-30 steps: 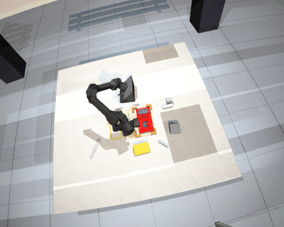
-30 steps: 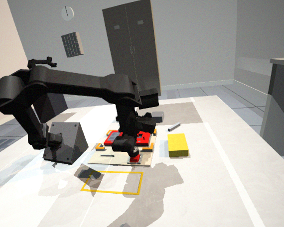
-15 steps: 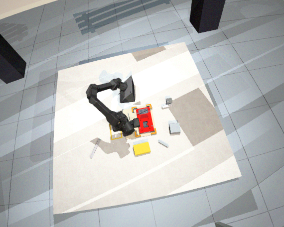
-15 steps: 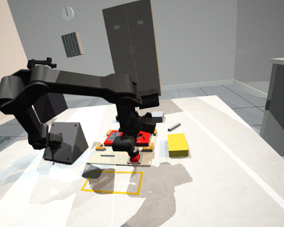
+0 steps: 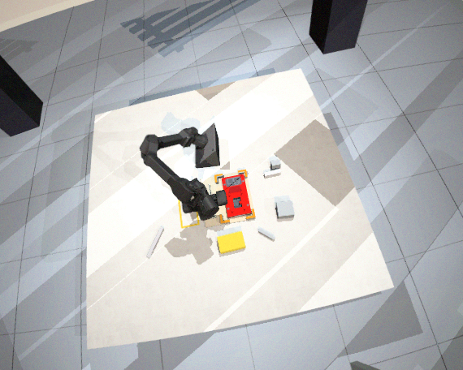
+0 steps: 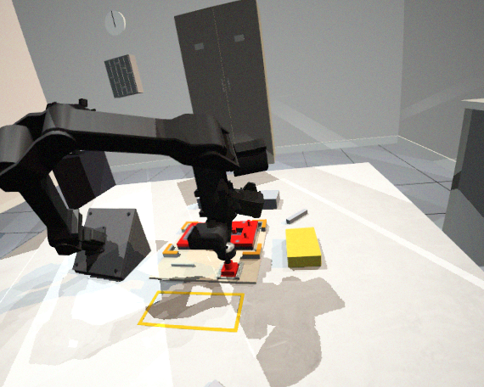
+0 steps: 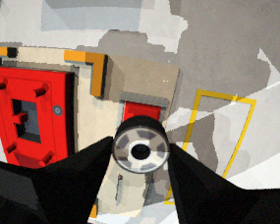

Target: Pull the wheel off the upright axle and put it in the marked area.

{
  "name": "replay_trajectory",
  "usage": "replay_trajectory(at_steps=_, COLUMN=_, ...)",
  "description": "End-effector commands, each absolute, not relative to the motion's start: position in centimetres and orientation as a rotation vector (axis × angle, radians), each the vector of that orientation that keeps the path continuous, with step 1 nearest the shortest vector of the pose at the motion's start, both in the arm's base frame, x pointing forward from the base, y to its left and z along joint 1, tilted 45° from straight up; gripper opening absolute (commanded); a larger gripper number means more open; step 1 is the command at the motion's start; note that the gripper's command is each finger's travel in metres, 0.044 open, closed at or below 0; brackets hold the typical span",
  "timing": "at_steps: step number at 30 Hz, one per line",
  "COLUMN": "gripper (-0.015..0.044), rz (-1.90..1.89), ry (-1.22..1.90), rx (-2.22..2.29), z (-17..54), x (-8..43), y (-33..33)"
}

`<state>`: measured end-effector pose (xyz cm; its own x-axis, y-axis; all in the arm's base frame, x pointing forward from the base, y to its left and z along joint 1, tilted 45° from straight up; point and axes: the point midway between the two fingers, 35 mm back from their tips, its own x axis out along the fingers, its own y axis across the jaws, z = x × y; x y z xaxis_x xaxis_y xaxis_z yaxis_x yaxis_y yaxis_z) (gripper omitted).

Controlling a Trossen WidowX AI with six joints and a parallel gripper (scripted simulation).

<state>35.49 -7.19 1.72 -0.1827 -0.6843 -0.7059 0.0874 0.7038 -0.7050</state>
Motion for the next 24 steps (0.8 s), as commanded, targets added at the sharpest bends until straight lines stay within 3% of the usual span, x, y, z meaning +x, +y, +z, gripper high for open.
replay_trajectory(at_steps=1, gripper=0.0, rz=-0.738, ry=1.612, rx=-0.491, z=2.05, x=35.66, y=-6.84)
replay_trajectory(at_steps=24, gripper=0.0, rz=-0.737, ry=1.611, rx=-0.494, z=2.59, x=35.76, y=-6.31)
